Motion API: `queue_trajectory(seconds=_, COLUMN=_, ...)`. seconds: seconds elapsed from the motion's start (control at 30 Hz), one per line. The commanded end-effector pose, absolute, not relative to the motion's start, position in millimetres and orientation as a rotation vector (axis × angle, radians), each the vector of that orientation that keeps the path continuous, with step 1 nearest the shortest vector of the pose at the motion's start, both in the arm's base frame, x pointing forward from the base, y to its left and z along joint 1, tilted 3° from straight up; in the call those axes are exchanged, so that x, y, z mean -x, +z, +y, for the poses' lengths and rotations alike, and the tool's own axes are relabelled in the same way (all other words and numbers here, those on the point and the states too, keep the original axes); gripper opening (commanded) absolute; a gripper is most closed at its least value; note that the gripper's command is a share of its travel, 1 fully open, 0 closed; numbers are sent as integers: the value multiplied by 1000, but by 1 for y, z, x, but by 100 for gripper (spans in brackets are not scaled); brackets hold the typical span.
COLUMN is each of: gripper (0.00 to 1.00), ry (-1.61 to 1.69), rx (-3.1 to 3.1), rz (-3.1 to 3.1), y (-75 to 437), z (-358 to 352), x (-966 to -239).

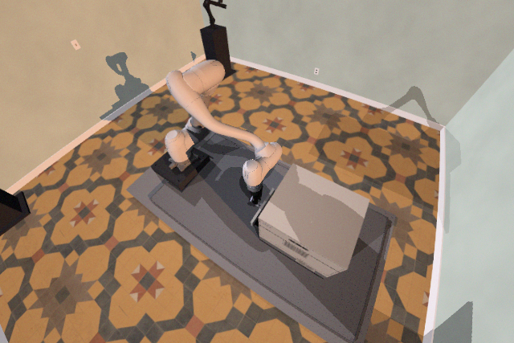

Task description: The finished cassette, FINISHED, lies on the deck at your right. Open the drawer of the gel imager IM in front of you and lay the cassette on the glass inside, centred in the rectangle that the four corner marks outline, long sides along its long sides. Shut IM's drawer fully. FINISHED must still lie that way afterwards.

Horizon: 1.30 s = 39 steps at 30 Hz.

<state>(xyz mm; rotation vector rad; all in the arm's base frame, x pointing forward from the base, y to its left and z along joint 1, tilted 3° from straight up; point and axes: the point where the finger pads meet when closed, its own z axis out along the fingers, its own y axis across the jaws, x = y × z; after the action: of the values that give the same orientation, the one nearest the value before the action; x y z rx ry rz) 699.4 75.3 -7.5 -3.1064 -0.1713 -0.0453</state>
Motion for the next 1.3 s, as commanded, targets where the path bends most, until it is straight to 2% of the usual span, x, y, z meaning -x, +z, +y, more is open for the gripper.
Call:
queue_trajectory(seconds=0.0, gripper=10, ry=-46, rx=3106, rz=-171, y=-7, z=76, x=-704)
queue_trajectory(seconds=1.27, gripper=10, ry=-80, rx=3104, rz=-171, y=-9, z=80, x=-743)
